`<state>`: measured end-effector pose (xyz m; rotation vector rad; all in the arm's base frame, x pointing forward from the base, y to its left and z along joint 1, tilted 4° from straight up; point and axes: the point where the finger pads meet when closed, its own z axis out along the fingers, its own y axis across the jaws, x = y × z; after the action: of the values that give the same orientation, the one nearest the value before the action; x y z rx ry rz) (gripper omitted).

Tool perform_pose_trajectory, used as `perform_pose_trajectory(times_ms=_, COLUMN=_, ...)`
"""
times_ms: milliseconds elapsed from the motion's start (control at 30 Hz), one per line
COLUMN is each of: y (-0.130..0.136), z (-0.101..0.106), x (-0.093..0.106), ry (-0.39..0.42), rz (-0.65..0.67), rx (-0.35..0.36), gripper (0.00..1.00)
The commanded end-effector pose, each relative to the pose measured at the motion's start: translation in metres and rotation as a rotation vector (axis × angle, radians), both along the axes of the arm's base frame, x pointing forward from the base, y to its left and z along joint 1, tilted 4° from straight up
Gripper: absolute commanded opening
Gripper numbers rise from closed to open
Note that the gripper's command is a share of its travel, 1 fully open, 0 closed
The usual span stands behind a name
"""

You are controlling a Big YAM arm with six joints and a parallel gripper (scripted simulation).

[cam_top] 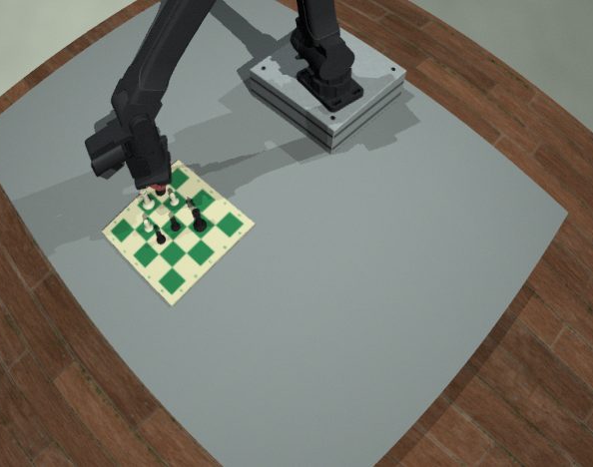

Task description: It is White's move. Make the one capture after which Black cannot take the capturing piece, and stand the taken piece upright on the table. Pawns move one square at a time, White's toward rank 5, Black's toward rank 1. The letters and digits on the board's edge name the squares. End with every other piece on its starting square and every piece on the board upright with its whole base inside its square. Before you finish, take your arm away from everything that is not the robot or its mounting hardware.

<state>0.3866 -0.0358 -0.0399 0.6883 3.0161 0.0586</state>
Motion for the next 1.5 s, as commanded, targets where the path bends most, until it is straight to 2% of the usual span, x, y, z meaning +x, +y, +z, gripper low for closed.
perform_pose_trajectory(times_ms=0, y=0.002, z=0.009, x=0.016, ry=-0.047, rz=-0.005, rx=-0.002, gripper=0.0)
perform_pose_trajectory(times_ms=100, y=0.002, z=0.022, x=0.018, ry=-0.051, rz=-0.006, rx=-0.002, gripper=0.0)
perform_pose_trajectory(times_ms=167, y=0.0, z=0.033, x=0.026, ry=-0.068, rz=-0.007, rx=-0.004, gripper=0.0)
perform_pose_trajectory(times_ms=333, y=-0.005, z=0.064, x=0.024, ry=-0.071, rz=-0.007, rx=-0.005, gripper=0.0)
perform_pose_trajectory(times_ms=433, y=-0.005, z=0.066, x=0.019, ry=-0.072, rz=-0.007, rx=-0.006, gripper=0.0)
perform_pose_trajectory(times_ms=567, y=-0.008, z=0.105, x=0.02, ry=-0.076, rz=-0.001, rx=-0.007, gripper=0.0)
perform_pose_trajectory(times_ms=667, y=-0.007, z=0.122, x=0.019, ry=-0.077, rz=0.004, rx=-0.007, gripper=0.0)
perform_pose_trajectory(times_ms=767, y=-0.008, z=0.129, x=0.018, ry=-0.078, rz=0.002, rx=-0.007, gripper=0.0)
perform_pose_trajectory(times_ms=800, y=-0.006, z=0.108, x=0.002, ry=-0.02, rz=0.002, rx=0.0, gripper=0.0)
perform_pose_trajectory(times_ms=833, y=-0.005, z=0.099, x=-0.005, ry=0.006, rz=0.002, rx=0.003, gripper=0.0)
perform_pose_trajectory(times_ms=867, y=-0.005, z=0.099, x=-0.006, ry=0.008, rz=0.002, rx=0.003, gripper=0.0)
perform_pose_trajectory(times_ms=933, y=-0.006, z=0.109, x=0.007, ry=-0.023, rz=0.002, rx=0.0, gripper=0.0)
perform_pose_trajectory(times_ms=1000, y=-0.006, z=0.109, x=0.007, ry=-0.023, rz=0.002, rx=0.0, gripper=0.0)
perform_pose_trajectory(times_ms=1033, y=-0.007, z=0.123, x=0.01, ry=-0.059, rz=0.002, rx=-0.005, gripper=0.0)
perform_pose_trajectory(times_ms=1100, y=-0.007, z=0.123, x=0.01, ry=-0.059, rz=0.002, rx=-0.005, gripper=0.0)
perform_pose_trajectory(times_ms=1133, y=-0.006, z=0.126, x=0.015, ry=-0.068, rz=0.002, rx=-0.006, gripper=0.0)
perform_pose_trajectory(times_ms=1167, y=-0.002, z=0.117, x=0.02, ry=-0.044, rz=-0.009, rx=-0.001, gripper=0.0)
perform_pose_trajectory(times_ms=1233, y=0.006, z=0.119, x=0.035, ry=-0.043, rz=-0.02, rx=0.0, gripper=0.0)
perform_pose_trajectory(times_ms=1333, y=0.024, z=0.124, x=0.081, ry=-0.043, rz=-0.071, rx=0.003, gripper=0.0)
perform_pose_trajectory(times_ms=1400, y=0.033, z=0.126, x=0.101, ry=-0.043, rz=-0.092, rx=0.004, gripper=0.0)
perform_pose_trajectory(times_ms=1467, y=0.052, z=0.125, x=0.134, ry=-0.043, rz=-0.133, rx=0.009, gripper=0.0)
